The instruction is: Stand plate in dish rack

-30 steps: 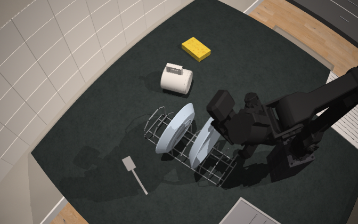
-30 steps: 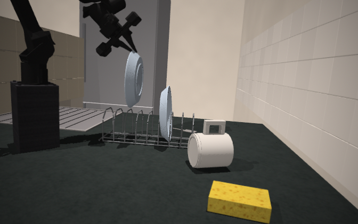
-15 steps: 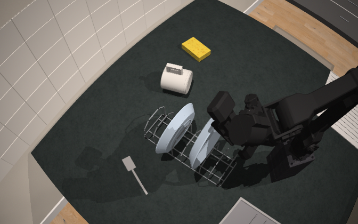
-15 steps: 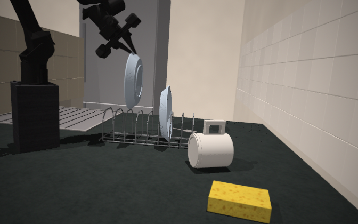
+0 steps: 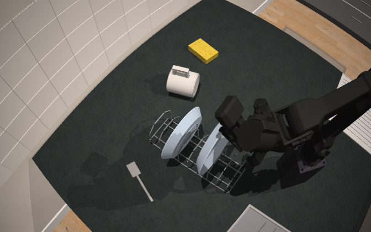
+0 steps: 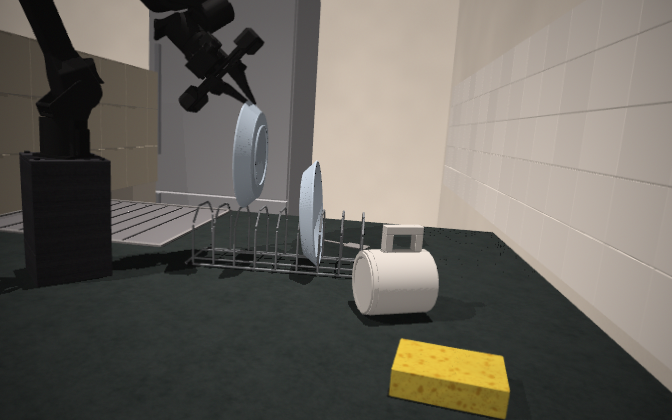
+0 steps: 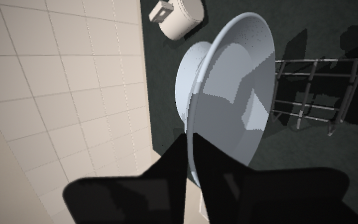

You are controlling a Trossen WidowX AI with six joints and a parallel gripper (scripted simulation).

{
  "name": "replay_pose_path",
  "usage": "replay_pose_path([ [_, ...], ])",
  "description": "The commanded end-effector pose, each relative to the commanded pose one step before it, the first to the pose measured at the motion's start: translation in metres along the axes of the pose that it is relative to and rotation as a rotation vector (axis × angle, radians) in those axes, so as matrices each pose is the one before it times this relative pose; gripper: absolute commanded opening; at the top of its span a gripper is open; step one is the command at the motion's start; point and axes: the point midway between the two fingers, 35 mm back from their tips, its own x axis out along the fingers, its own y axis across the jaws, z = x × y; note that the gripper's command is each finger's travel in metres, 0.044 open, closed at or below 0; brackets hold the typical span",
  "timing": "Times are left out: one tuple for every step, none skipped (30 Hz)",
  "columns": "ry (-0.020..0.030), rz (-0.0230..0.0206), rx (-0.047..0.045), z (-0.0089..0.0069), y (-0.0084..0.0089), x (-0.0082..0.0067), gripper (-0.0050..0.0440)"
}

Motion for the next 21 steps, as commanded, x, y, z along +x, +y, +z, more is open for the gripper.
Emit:
replay_pose_path([
  [-0.00206, 0.01421, 0.00898, 0.00038, 0.00186, 0.00013, 0.0],
  [0.00003, 0.00001, 0.0, 0.00003, -0.00038, 0.00027, 0.0],
  [0.00002, 0.00001, 0.0, 0.00003, -0.00038, 0.00027, 0.0],
  [0.00002, 0.00001, 0.0, 0.00003, -0.00038, 0.00027, 0.0],
  [0.00002, 0.00001, 0.0, 0.00003, -0.00038, 0.00027, 0.0],
  [0.00002, 0.00001, 0.0, 0.00003, -0.00038, 0.00027, 0.0],
  [0.00002, 0.00001, 0.0, 0.00003, -0.00038, 0.00027, 0.0],
  [0.00002, 0.00001, 0.0, 0.00003, -0.00038, 0.00027, 0.0],
  [0.00002, 0.0, 0.0, 0.00003, -0.00038, 0.00027, 0.0],
  [0.00002, 0.0, 0.0, 0.00003, -0.00038, 0.00027, 0.0],
  [0.00002, 0.0, 0.0, 0.00003, -0.00038, 0.00027, 0.0],
  [0.00002, 0.0, 0.0, 0.00003, -0.00038, 0.00027, 0.0],
  [0.00001, 0.0, 0.0, 0.00003, -0.00038, 0.00027, 0.0],
  [0.00001, 0.0, 0.0, 0.00003, -0.00038, 0.00027, 0.0],
  [0.00001, 0.0, 0.0, 0.00002, -0.00038, 0.00027, 0.0],
  [0.0, 0.0, 0.0, 0.0, 0.0, 0.0, 0.0],
  [0.0, 0.0, 0.0, 0.0, 0.0, 0.0, 0.0],
  [-0.00003, -0.00005, -0.00005, 0.00002, -0.00039, 0.00029, 0.0],
  [0.00001, 0.0, 0.0, 0.00001, -0.00037, 0.00028, 0.0],
  [0.00001, 0.0, 0.0, 0.00001, -0.00037, 0.00029, 0.0],
  [0.00001, 0.0, 0.0, 0.00001, -0.00036, 0.00029, 0.0],
])
